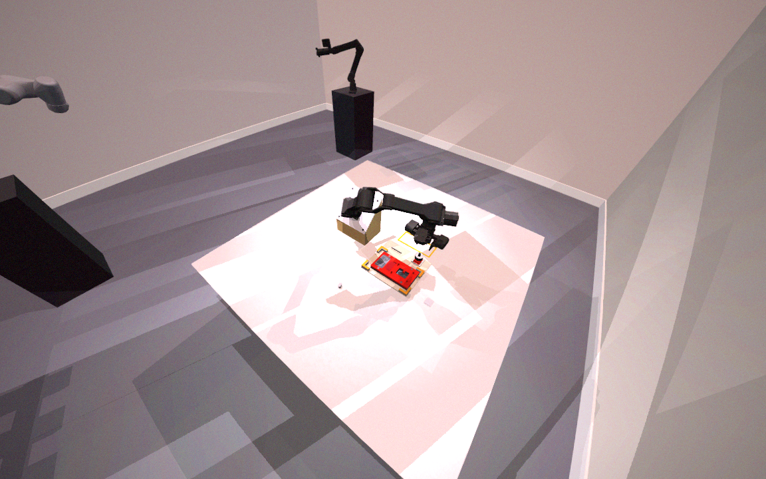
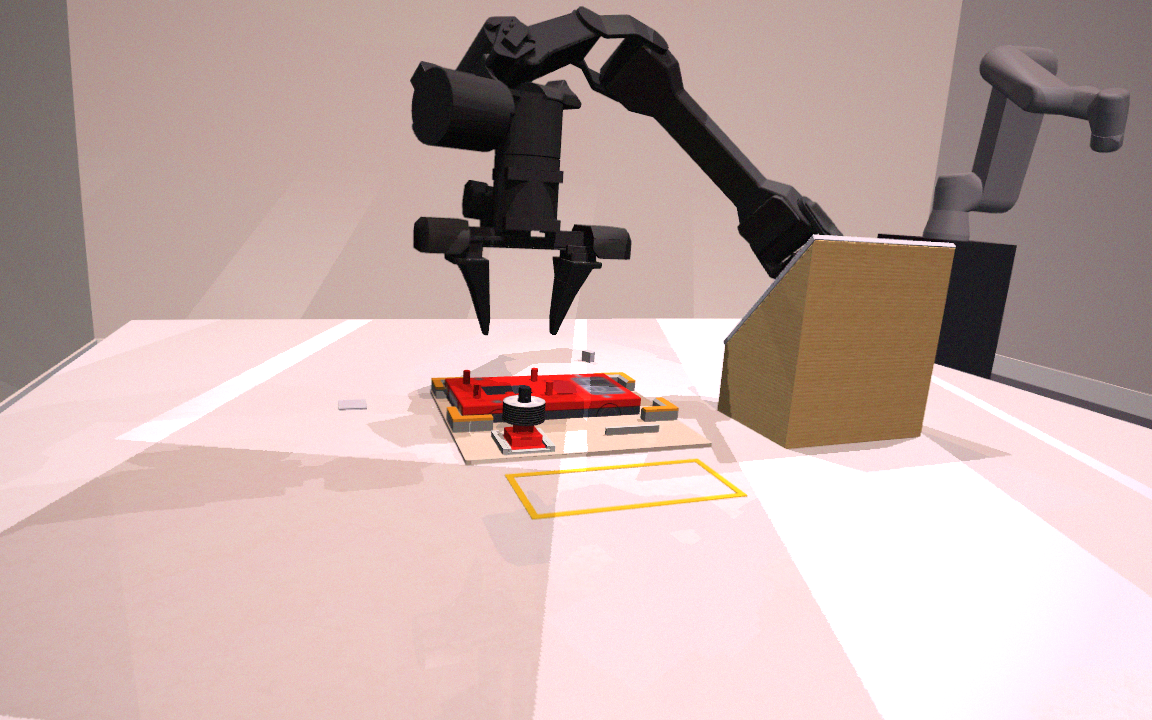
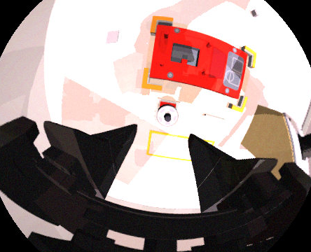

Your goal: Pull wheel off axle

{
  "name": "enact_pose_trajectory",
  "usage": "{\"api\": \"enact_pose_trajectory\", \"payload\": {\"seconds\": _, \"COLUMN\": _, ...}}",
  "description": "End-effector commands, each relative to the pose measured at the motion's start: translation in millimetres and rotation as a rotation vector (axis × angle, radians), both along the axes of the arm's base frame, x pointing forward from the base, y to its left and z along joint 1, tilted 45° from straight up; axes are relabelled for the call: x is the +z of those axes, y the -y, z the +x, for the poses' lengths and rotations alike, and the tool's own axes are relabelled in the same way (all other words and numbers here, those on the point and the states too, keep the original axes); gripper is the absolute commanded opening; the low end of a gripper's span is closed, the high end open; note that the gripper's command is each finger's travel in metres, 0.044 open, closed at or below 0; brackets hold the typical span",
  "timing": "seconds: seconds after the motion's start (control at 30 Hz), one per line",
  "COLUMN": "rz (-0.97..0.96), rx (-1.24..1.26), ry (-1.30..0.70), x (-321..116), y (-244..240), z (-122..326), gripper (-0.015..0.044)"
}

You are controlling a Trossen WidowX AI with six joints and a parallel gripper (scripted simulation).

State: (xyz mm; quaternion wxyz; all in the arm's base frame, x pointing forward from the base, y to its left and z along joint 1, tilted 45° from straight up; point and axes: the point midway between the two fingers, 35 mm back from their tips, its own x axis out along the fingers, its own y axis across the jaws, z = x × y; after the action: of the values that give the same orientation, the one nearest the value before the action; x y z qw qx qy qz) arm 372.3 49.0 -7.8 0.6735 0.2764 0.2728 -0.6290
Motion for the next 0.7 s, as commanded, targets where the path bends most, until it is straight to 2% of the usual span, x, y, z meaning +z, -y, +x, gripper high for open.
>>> {"api": "enact_pose_trajectory", "payload": {"seconds": 0.0, "rz": -0.007, "rx": -0.003, "ry": 0.000, "x": -1, "y": 1, "z": -5, "gripper": 0.0300}}
{"api": "enact_pose_trajectory", "payload": {"seconds": 0.17, "rz": -0.007, "rx": -0.002, "ry": 0.000, "x": -11, "y": 10, "z": -3, "gripper": 0.0300}}
{"api": "enact_pose_trajectory", "payload": {"seconds": 0.4, "rz": -0.009, "rx": -0.002, "ry": 0.001, "x": -51, "y": 50, "z": -3, "gripper": 0.0300}}
{"api": "enact_pose_trajectory", "payload": {"seconds": 0.57, "rz": -0.010, "rx": -0.003, "ry": 0.001, "x": -54, "y": 54, "z": -3, "gripper": 0.0300}}
{"api": "enact_pose_trajectory", "payload": {"seconds": 0.67, "rz": -0.004, "rx": -0.010, "ry": -0.001, "x": -52, "y": 52, "z": -3, "gripper": 0.0221}}
